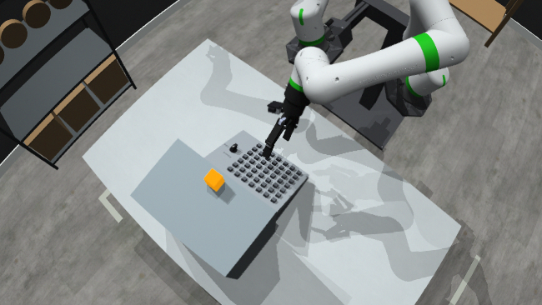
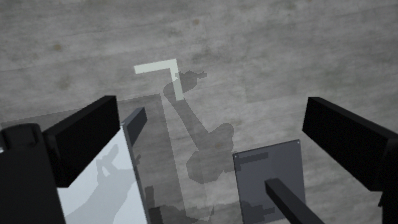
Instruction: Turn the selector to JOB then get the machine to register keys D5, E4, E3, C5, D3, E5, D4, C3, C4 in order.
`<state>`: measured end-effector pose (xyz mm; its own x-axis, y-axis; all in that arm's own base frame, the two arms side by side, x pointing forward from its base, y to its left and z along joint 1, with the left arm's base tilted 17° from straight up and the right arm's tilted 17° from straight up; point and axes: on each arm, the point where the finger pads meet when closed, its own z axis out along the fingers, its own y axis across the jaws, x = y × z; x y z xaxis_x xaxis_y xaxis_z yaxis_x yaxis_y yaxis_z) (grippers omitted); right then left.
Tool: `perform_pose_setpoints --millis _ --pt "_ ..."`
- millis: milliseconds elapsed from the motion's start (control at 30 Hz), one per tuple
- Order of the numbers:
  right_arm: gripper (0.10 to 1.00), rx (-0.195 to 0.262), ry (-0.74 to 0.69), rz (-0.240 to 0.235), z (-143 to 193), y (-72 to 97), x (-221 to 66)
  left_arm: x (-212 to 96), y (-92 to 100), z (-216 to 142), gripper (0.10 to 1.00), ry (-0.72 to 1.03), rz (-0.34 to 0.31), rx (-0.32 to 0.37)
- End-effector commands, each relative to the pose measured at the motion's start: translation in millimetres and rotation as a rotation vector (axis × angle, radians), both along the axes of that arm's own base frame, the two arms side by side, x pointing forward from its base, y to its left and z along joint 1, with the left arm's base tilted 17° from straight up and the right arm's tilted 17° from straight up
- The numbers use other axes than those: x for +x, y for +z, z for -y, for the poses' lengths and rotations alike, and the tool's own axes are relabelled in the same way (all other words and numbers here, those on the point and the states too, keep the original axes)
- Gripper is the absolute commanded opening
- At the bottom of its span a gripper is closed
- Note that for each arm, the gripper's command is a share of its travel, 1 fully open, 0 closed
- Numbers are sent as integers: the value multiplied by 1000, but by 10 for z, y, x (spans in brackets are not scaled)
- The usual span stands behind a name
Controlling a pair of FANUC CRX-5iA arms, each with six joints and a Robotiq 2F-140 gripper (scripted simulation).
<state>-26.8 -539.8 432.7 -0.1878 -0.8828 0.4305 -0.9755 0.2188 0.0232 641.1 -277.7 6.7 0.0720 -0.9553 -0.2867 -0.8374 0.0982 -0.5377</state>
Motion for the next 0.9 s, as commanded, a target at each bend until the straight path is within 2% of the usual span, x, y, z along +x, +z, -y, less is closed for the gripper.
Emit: perform_pose_setpoints --millis 0,400,833,867 --pt "1000 74 82 46 -358 -117 -11 4 11 7 1000 0 2 -1" --pt "1000 136 203 105 -776 -214 81 4 11 7 1000 0 2 -1" --pt "1000 145 226 116 -852 -227 104 4 11 7 1000 0 2 -1" --pt "1000 145 226 116 -852 -227 104 4 11 7 99 0 2 -1"
